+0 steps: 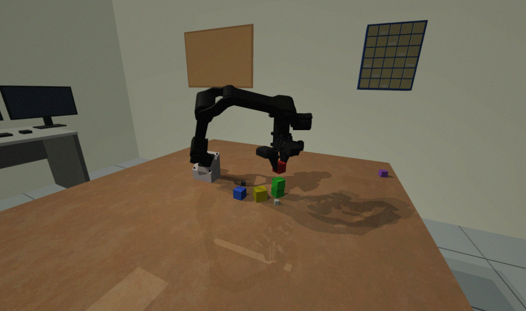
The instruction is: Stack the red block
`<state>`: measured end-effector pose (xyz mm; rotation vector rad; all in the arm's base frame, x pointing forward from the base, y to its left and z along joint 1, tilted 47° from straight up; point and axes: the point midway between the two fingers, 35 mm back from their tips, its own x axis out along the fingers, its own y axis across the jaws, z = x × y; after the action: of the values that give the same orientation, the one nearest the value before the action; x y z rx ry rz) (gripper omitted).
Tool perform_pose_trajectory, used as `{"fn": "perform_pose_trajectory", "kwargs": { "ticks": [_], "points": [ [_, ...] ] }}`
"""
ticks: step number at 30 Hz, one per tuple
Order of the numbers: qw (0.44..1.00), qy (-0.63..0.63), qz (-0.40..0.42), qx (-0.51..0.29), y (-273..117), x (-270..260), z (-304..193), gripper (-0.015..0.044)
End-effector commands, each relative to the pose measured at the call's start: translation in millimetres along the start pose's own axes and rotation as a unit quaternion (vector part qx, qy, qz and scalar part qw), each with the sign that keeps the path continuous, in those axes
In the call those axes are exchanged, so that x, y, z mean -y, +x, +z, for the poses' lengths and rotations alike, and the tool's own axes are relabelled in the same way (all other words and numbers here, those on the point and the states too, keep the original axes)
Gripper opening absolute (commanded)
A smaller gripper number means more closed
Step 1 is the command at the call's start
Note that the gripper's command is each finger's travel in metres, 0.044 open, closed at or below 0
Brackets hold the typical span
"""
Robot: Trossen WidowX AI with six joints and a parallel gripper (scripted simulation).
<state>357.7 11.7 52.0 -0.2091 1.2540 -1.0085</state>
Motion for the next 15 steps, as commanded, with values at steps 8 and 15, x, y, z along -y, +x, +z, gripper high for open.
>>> {"fn": "perform_pose_trajectory", "kwargs": {
  "ticks": [8,15],
  "points": [
    [1.0,0.001,0.001,0.003,30,1,2,0.0],
    [1.0,0.001,0.0,0.003,30,1,2,0.0]
  ]
}}
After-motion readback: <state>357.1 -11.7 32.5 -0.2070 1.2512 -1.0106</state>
